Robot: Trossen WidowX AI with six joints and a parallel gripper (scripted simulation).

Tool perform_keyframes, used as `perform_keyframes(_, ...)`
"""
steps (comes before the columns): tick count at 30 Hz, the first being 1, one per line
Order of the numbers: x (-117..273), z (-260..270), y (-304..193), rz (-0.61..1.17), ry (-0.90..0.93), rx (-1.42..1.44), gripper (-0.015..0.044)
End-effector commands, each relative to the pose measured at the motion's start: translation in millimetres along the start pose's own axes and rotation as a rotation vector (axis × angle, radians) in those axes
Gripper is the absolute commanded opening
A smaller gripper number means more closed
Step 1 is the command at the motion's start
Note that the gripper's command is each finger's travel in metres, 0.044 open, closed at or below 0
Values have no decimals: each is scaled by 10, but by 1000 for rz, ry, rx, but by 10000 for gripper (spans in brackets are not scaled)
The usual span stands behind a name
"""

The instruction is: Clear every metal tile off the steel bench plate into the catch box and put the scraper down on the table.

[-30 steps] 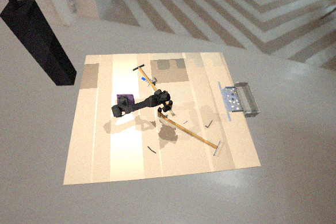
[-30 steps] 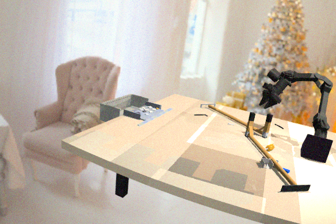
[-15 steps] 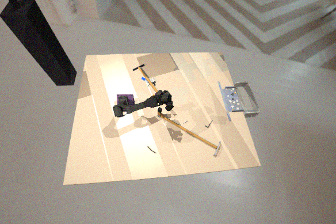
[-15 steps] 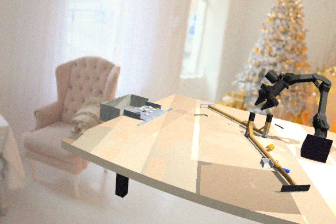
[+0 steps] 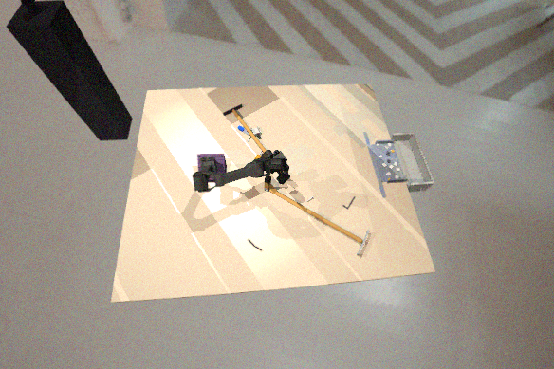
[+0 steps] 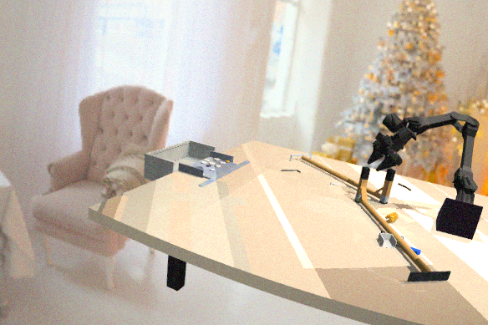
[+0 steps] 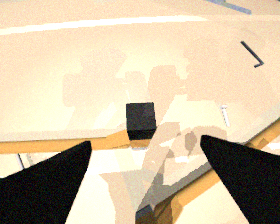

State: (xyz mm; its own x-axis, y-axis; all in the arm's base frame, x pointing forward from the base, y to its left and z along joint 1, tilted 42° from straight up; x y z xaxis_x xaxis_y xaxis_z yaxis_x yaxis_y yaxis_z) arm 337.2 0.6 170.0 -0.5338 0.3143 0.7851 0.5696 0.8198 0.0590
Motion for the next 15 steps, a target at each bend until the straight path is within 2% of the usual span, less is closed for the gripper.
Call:
perform_keyframes(1,-78,13,3,2,9,6,440)
perform_keyframes(15,-305,7,13,1,9,6,440)
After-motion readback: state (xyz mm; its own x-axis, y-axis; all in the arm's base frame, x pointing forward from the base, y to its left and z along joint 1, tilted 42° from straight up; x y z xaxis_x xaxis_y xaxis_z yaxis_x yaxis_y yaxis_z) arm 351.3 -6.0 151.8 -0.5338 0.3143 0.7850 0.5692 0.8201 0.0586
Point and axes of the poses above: the point midway between the two fingers, 35 mm back from their tips, its own x axis back along the fingers, its own z axis across the jaws, y = z × x, the point moved 7 cm from there along x, back along the fingers, and after that the axes turned 13 degrees about x, right-handed, at the moved point
